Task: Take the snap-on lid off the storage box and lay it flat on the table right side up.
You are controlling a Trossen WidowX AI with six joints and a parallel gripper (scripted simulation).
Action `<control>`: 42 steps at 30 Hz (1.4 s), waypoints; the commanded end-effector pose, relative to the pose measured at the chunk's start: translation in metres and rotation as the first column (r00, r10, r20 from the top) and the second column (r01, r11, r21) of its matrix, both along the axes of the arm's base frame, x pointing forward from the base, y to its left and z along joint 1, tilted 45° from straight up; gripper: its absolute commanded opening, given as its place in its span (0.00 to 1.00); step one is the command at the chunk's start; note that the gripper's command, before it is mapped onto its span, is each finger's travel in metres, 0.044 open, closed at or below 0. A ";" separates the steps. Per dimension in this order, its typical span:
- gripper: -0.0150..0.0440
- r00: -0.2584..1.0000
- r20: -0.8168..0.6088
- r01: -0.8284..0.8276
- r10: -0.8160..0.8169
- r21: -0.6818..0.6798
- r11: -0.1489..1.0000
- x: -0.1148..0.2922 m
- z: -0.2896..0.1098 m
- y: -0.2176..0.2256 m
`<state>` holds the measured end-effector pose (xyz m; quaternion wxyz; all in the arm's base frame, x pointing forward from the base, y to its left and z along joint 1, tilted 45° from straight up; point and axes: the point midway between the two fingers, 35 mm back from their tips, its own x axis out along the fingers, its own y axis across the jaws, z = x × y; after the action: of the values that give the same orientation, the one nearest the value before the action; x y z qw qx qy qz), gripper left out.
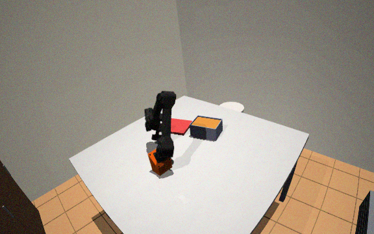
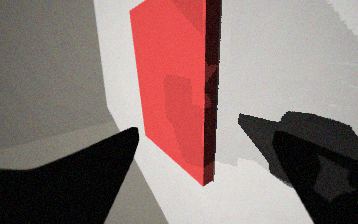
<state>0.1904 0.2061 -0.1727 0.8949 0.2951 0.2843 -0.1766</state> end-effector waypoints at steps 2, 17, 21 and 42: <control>1.00 1.000 0.007 0.003 -0.003 0.005 1.000 -0.002 0.007 0.007; 1.00 1.000 0.005 0.003 -0.003 0.006 1.000 -0.015 0.029 0.022; 1.00 1.000 0.005 0.003 -0.003 0.006 1.000 -0.019 0.035 0.027; 1.00 1.000 0.003 0.003 -0.003 0.006 1.000 -0.034 0.058 0.043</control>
<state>0.1558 0.2500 -0.1139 0.8941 0.2977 0.2847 -0.1759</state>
